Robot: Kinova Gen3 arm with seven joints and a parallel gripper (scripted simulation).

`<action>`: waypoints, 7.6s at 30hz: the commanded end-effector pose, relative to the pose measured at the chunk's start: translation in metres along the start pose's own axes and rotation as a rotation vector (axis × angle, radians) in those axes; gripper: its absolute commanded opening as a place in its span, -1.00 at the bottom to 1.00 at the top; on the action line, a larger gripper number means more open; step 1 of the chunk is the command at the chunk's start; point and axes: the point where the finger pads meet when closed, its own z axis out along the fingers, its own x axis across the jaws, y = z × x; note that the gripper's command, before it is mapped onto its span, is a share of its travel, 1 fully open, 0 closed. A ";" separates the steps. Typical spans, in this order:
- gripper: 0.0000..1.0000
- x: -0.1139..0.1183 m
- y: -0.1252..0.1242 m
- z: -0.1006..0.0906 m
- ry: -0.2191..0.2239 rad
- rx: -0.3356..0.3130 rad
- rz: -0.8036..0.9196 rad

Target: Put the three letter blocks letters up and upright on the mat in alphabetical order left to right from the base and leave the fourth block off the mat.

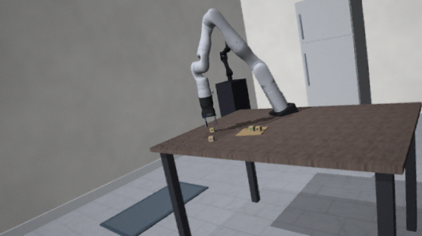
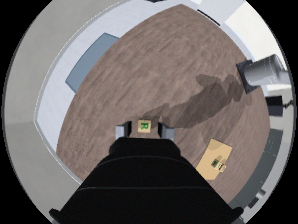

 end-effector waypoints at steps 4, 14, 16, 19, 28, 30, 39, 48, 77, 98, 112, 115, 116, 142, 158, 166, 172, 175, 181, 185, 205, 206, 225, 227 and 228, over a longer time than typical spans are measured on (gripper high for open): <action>1.00 -0.002 -0.001 0.001 -0.004 -0.002 0.000; 1.00 -0.002 -0.002 0.001 -0.004 -0.002 0.000; 1.00 -0.002 -0.002 0.001 -0.004 -0.002 0.000; 1.00 -0.002 -0.002 0.001 -0.004 -0.002 0.000; 1.00 -0.002 -0.002 0.001 -0.004 -0.002 0.000; 1.00 -0.002 -0.002 0.001 -0.004 -0.002 0.000; 1.00 -0.002 -0.002 0.001 -0.004 -0.002 0.000; 1.00 -0.002 -0.001 0.001 -0.004 -0.002 0.000; 1.00 -0.001 -0.001 0.011 -0.004 -0.002 0.000; 1.00 -0.001 -0.001 0.033 -0.004 -0.002 0.000; 1.00 -0.001 -0.001 0.033 -0.004 -0.002 0.000; 1.00 -0.001 -0.001 0.033 -0.004 -0.002 0.000; 1.00 -0.001 -0.001 0.033 -0.004 -0.002 0.000; 0.58 -0.001 -0.001 0.033 -0.004 -0.002 0.000; -0.01 -0.001 -0.001 0.033 -0.004 -0.002 0.000; -0.01 -0.001 -0.001 0.033 -0.004 -0.002 0.000; -0.01 -0.001 -0.001 0.033 -0.004 -0.002 0.000; -0.01 -0.001 -0.001 0.033 -0.004 -0.002 0.000; -0.01 -0.001 -0.001 0.033 -0.004 -0.002 0.000; -0.01 -0.001 -0.001 0.032 -0.004 -0.002 0.000; -0.01 -0.001 -0.001 -0.049 0.001 0.001 0.000; -0.01 -0.001 -0.001 -0.054 0.001 0.001 0.000; -0.01 0.000 -0.001 -0.067 0.000 -0.001 -0.001; -0.01 0.000 -0.001 -0.067 0.000 -0.001 0.000; -0.01 0.000 -0.001 -0.067 0.000 -0.001 0.000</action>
